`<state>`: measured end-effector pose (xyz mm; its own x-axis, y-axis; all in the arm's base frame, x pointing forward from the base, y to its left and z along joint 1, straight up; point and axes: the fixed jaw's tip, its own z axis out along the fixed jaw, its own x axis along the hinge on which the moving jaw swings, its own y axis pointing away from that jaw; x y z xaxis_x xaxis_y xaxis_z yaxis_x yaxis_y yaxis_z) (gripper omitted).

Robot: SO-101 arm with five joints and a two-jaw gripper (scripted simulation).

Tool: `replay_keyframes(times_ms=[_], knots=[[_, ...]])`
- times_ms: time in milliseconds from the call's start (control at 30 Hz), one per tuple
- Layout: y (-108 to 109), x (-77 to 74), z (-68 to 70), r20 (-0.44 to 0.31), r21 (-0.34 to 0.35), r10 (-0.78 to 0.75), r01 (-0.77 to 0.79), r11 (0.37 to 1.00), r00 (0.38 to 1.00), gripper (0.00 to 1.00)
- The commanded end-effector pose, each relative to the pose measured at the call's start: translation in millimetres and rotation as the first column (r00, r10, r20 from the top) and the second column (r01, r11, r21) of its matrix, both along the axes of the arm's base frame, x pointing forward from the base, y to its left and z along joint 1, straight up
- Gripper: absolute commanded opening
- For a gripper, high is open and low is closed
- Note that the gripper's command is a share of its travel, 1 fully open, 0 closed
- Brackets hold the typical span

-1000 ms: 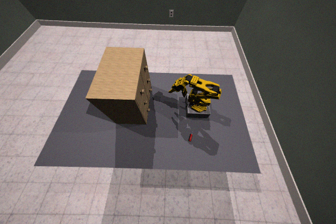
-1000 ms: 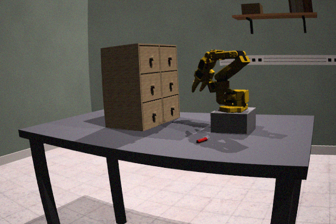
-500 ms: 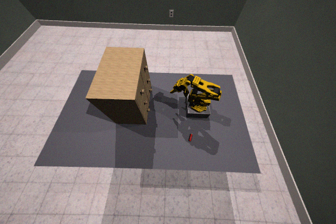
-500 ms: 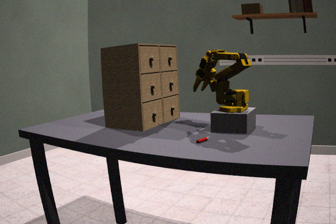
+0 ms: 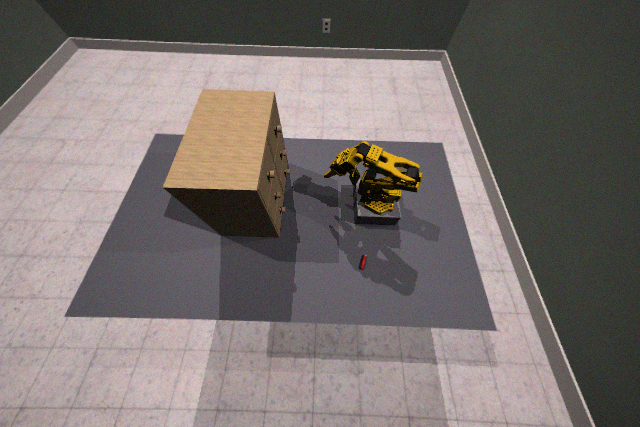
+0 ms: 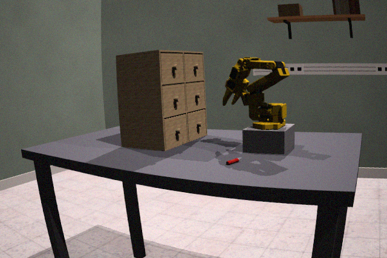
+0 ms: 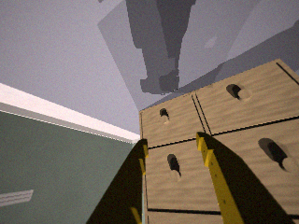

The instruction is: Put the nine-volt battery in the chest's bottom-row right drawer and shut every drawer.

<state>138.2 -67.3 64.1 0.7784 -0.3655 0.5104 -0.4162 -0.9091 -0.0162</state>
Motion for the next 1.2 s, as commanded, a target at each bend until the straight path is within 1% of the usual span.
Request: replay_keyframes(times_ms=[0, 567, 800, 1067, 1133, 1167], knots=[[2.9, -2.4, -4.3, -0.015, 0.014, 0.001, 0.000, 1.000, 1.000, 0.21], [2.9, -2.4, -4.3, -0.015, 0.014, 0.001, 0.000, 1.000, 1.000, 0.21], [2.7, -3.8, -5.0, 0.011, 0.094, -0.153, 0.152, 0.984, 0.988, 0.21], [2.7, -5.2, -5.7, 0.026, 0.188, -0.326, 0.316, 0.930, 0.945, 0.21], [2.7, -5.2, -5.7, 0.026, 0.188, -0.326, 0.316, 0.930, 0.945, 0.21], [2.7, -5.3, -5.8, 0.026, 0.200, -0.347, 0.335, 0.921, 0.937, 0.21]])
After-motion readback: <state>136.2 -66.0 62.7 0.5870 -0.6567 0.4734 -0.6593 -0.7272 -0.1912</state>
